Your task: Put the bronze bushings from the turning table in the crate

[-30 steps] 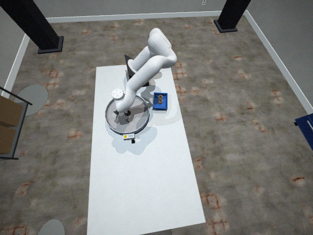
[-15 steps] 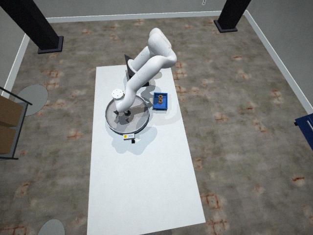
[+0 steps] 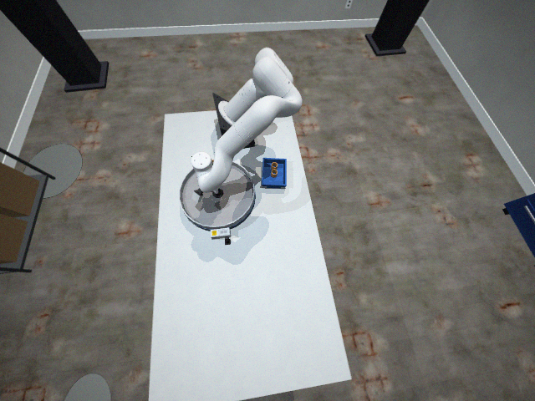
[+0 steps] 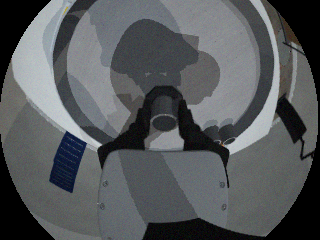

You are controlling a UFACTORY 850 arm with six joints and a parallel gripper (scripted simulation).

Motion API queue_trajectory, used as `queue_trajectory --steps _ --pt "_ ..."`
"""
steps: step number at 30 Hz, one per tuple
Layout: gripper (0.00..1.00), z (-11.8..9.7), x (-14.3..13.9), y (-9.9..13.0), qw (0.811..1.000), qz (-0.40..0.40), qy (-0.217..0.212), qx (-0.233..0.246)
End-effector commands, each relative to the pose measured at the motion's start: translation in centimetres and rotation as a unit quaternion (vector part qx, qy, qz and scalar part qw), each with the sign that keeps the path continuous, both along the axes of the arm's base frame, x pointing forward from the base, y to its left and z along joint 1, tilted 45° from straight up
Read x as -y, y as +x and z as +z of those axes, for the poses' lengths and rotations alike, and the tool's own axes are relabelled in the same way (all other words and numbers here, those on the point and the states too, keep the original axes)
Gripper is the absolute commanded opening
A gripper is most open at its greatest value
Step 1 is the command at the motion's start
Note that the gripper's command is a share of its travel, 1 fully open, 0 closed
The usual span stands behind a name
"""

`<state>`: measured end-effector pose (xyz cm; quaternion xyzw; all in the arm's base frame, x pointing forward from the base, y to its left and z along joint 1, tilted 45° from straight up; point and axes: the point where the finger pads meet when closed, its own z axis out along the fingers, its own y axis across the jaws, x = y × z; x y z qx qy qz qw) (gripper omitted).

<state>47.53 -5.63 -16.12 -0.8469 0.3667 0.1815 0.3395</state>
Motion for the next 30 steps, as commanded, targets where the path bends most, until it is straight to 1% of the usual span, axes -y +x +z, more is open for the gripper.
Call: queue_trajectory --steps 1,23,24,30 --pt "0.0 -0.01 0.03 0.09 1.0 0.0 0.0 0.001" --pt "0.0 -0.12 -0.08 0.08 1.0 0.0 0.0 0.001" --pt "0.48 -0.12 -0.08 0.08 1.0 0.0 0.0 0.001" --pt "0.48 -0.12 -0.08 0.08 1.0 0.0 0.0 0.001"
